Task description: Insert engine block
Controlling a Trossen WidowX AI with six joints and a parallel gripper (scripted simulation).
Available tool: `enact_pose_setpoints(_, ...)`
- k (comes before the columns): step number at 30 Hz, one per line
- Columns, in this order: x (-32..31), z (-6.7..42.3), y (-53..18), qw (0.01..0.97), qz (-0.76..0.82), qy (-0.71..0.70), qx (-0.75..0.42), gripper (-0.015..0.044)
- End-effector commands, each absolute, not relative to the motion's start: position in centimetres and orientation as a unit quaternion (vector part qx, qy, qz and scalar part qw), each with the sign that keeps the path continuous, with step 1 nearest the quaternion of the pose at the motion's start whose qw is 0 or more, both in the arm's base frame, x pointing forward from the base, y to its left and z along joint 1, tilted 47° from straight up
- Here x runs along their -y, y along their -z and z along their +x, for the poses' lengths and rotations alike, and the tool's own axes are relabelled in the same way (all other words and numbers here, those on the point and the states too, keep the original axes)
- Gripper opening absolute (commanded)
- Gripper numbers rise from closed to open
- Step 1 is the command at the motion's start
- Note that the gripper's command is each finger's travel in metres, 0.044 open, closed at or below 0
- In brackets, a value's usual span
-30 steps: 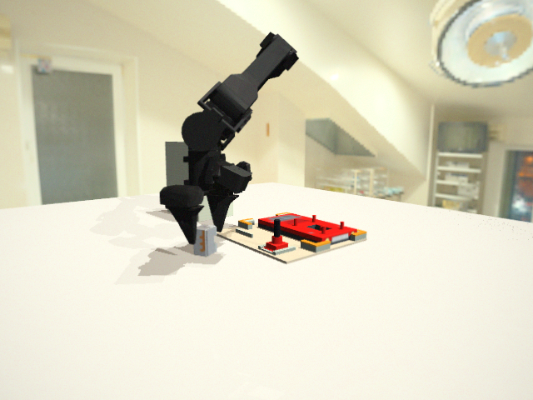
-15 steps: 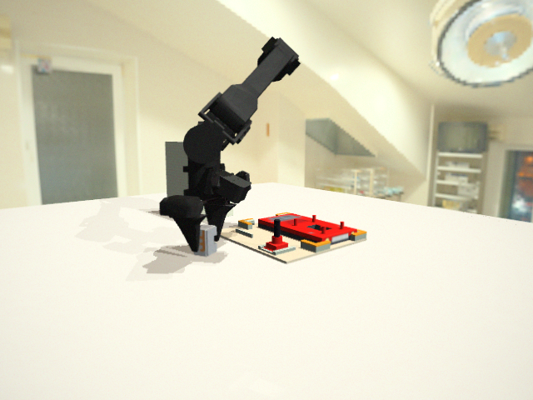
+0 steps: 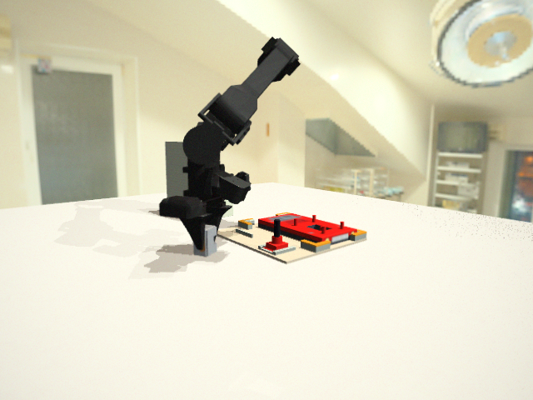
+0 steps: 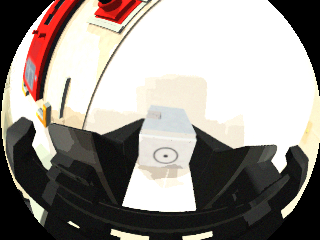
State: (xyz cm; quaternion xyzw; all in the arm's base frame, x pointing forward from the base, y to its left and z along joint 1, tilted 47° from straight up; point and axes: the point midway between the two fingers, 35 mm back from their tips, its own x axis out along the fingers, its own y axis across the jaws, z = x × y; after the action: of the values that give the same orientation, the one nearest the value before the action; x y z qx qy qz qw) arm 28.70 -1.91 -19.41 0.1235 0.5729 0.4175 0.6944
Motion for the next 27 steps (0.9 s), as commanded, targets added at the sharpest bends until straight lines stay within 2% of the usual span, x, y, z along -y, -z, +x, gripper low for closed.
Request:
enact_pose_setpoints(1, 1.9, 28.7, 19.3, 0.694, 0.131, -0.412, -0.576, 0.0019)
enact_pose_setpoints(2, 2.0, 28.7, 19.1, 0.695, 0.134, -0.409, -0.577, 0.0)
enact_pose_setpoints(27, 7.3, 29.0, 14.4, 0.697, 0.133, -0.401, -0.58, 0.0)
